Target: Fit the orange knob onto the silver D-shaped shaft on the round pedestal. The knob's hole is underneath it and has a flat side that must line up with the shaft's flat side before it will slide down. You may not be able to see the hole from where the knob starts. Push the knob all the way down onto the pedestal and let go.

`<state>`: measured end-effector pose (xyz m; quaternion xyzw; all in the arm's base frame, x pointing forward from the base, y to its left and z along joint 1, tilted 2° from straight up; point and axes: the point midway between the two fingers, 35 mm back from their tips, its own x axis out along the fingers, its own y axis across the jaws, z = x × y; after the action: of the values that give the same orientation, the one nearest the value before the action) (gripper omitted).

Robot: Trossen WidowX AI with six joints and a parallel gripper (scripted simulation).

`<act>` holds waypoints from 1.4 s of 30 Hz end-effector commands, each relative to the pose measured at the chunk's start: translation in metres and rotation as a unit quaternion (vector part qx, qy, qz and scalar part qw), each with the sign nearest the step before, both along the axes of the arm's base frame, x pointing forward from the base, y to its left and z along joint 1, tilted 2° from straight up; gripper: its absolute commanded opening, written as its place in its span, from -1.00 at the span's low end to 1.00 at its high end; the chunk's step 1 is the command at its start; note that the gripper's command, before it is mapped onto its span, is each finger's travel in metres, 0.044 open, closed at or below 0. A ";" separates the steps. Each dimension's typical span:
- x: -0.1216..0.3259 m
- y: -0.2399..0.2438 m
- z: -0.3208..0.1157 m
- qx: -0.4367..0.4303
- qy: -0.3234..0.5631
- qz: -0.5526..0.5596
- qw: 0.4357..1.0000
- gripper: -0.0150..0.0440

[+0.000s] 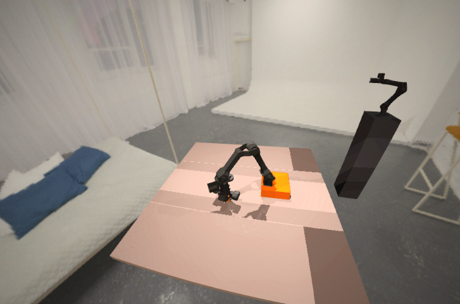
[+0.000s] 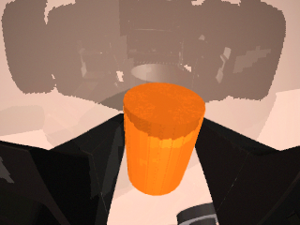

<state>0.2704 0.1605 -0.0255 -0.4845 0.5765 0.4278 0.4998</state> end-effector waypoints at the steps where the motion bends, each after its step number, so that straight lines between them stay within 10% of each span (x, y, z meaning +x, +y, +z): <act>1: 0.000 0.000 0.000 -0.001 -0.001 -0.002 1.000 0.11; 42: -0.006 -0.039 0.016 0.316 -0.055 -0.002 0.947 0.11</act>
<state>0.2655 0.1245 -0.0100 -0.3341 0.4015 0.5516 0.6503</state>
